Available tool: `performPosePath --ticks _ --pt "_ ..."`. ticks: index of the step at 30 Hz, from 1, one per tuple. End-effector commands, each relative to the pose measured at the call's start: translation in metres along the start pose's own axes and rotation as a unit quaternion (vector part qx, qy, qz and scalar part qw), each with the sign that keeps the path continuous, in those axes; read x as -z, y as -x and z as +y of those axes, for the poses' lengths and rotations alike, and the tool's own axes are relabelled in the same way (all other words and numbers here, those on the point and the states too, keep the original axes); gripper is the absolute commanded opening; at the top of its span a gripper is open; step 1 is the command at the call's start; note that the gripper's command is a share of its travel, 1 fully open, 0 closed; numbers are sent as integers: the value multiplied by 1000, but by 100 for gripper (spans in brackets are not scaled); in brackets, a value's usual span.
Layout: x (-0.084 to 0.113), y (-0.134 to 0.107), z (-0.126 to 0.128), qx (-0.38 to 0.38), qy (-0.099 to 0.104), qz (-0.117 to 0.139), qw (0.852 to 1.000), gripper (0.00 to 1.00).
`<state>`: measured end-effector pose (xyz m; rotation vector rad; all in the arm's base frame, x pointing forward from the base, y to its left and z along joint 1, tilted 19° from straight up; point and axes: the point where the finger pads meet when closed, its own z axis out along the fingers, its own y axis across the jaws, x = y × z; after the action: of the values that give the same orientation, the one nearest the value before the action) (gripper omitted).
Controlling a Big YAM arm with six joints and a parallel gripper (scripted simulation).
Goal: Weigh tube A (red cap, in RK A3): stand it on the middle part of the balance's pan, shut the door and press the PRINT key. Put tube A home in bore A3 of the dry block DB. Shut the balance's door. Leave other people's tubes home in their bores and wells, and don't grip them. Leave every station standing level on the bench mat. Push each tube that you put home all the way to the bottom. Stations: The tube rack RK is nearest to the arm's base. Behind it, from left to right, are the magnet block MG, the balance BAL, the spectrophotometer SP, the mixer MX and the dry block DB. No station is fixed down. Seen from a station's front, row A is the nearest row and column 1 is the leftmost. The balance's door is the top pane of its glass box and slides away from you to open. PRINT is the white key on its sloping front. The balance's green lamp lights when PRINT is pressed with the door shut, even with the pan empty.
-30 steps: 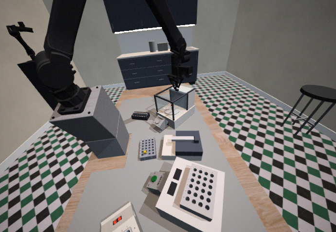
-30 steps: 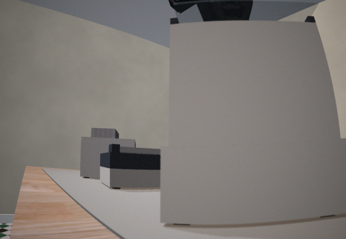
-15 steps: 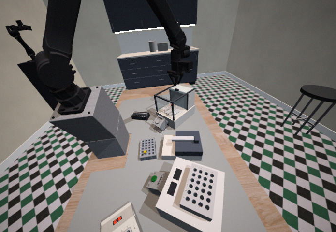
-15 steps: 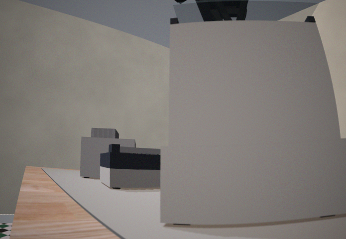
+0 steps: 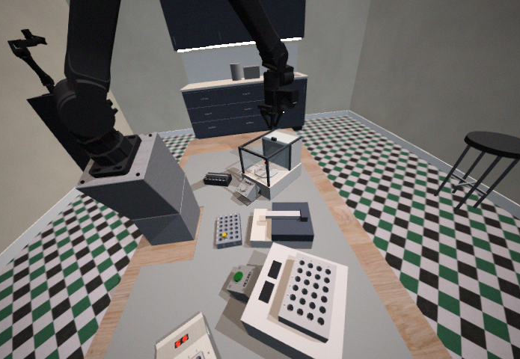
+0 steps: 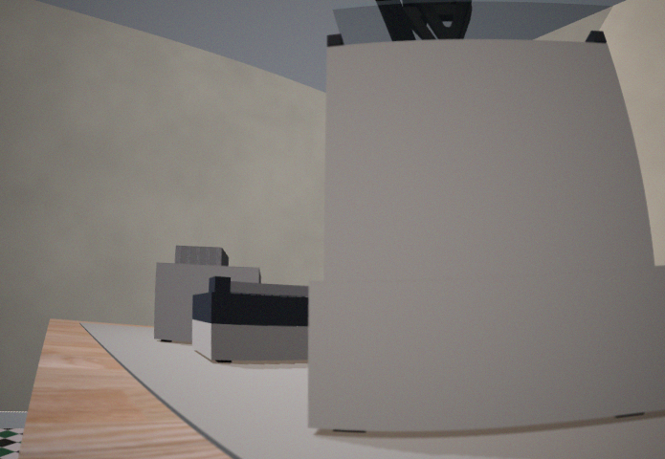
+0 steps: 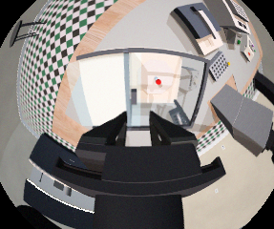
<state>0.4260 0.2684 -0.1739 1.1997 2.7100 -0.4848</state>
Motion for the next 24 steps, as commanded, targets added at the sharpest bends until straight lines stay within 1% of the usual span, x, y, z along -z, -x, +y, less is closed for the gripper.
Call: performPosePath --ticks 1,24 --pt "43 0 33 -6 45 -4 999 30" --pt "46 0 37 -6 47 -4 999 30"
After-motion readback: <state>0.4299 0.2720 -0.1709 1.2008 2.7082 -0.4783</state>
